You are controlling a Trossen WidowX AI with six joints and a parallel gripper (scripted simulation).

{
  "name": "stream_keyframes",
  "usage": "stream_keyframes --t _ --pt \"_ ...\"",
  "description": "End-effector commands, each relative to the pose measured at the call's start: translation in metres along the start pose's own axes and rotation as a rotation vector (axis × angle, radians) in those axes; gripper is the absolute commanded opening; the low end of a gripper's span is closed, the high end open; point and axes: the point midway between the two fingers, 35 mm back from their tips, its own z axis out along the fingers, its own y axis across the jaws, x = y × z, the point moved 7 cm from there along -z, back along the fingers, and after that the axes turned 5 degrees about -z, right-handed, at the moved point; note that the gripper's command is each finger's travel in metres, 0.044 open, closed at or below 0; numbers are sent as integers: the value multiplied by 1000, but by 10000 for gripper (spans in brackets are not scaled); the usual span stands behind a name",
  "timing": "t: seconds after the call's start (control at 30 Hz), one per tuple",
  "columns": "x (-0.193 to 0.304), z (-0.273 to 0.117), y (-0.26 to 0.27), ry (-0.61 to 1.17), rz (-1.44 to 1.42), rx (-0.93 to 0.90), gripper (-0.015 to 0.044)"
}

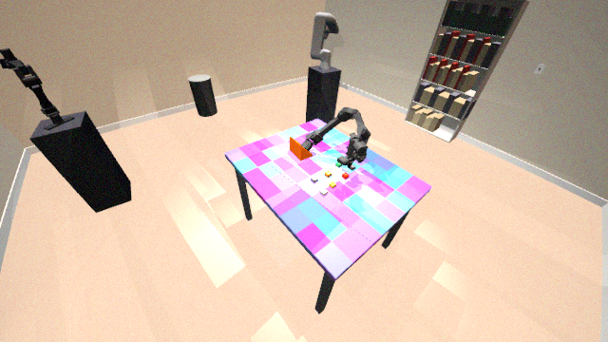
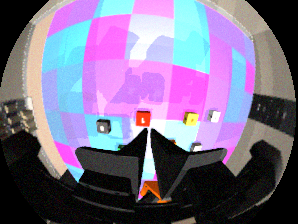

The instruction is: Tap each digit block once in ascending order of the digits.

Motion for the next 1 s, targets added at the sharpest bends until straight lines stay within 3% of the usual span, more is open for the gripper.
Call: stream_keyframes --t 0.0,0.97 --pt "4 44 5 20 6 -18 20" --pt "5 76 6 20 6 -20 20"
